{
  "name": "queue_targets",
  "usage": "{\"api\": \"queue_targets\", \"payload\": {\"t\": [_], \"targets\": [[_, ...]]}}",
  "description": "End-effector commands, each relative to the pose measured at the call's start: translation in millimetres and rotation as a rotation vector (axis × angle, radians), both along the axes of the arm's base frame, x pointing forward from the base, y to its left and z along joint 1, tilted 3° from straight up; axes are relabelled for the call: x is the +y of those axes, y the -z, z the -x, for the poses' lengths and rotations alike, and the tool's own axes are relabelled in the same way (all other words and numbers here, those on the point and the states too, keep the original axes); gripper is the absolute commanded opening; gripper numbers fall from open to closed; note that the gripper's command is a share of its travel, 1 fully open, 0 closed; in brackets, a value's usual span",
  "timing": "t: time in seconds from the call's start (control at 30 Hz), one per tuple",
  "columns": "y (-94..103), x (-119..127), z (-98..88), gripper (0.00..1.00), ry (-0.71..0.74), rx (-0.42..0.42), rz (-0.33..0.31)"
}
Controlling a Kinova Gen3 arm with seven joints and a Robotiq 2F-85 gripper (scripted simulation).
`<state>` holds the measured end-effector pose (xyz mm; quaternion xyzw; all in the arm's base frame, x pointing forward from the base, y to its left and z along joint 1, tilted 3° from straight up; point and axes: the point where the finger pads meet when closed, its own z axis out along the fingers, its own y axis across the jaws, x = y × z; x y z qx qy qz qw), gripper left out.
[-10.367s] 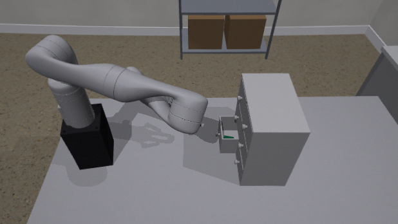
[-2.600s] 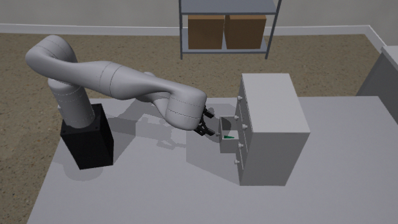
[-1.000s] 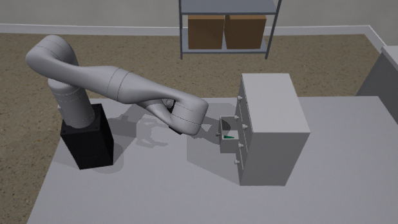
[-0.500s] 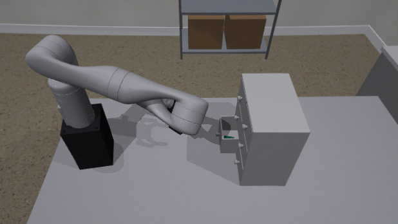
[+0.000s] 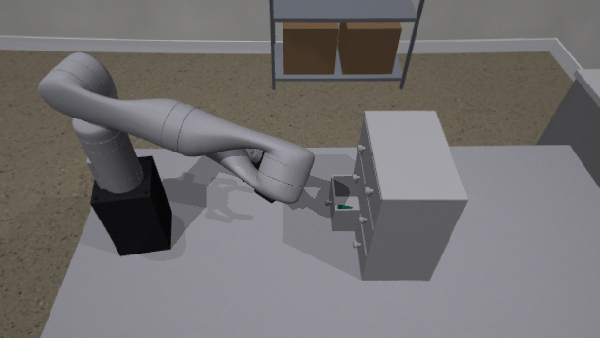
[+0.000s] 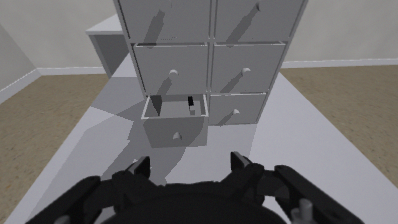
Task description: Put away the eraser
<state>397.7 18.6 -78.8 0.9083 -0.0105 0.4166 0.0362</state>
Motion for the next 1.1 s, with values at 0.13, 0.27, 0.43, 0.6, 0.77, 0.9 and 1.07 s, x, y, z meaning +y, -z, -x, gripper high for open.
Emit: {"api": "queue_targets", "payload": {"t": [0.13,0.27,0.43,0.6,0.77,0.9,1.07], "targets": [[-2.0,-0.4,-1.3,1.00,0.001,0.007,0.000],[-2.5,-0.4,-1.2,1.00,0.002,0.016,-0.001],[-2.9,-0.3,-1.2,1.00,0.002,0.023,-0.002],[-3.5,-0.3,-1.2,1.00,0.003,0.037,-0.002],[-4.1,-0.3,-1.3,1.00,0.004,0.053,-0.003],[-4.7,-0.3,-1.2,1.00,0.004,0.064,-0.003],[-5.5,-0.2,-1.1,1.00,0.005,0.079,-0.004]]}}
